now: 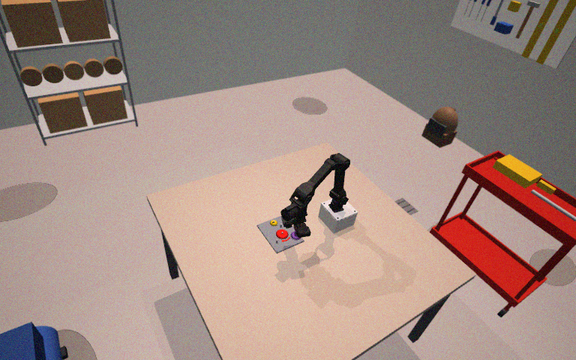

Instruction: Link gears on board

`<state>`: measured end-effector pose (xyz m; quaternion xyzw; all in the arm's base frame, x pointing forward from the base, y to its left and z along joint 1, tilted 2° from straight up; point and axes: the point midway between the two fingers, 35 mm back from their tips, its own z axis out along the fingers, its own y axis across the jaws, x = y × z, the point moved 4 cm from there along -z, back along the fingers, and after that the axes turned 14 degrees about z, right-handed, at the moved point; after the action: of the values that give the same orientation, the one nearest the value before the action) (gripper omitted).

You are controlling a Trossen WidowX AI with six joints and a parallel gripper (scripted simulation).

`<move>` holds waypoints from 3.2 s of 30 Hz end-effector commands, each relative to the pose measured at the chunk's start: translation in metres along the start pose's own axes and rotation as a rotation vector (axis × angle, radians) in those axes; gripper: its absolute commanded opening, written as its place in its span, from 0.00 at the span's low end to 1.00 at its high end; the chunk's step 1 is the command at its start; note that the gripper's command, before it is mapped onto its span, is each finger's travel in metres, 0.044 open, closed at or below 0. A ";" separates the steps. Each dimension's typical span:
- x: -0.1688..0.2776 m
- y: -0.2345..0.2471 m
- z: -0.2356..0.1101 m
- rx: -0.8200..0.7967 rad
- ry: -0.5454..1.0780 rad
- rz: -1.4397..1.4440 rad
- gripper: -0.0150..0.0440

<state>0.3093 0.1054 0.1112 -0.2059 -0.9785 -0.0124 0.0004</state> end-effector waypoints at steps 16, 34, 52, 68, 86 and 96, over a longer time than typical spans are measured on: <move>-0.027 -0.040 0.016 0.007 -0.005 -0.005 0.25; -0.046 -0.080 0.029 0.011 -0.006 -0.004 0.25; -0.057 -0.121 0.043 0.016 -0.006 -0.004 0.25; -0.062 -0.154 0.053 0.019 -0.006 -0.005 0.25; -0.063 -0.154 0.051 0.019 -0.006 -0.005 0.25; -0.063 -0.154 0.056 0.019 -0.005 -0.069 0.25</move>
<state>0.3050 -0.0594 0.0540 -0.1912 -0.9815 -0.0045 -0.0007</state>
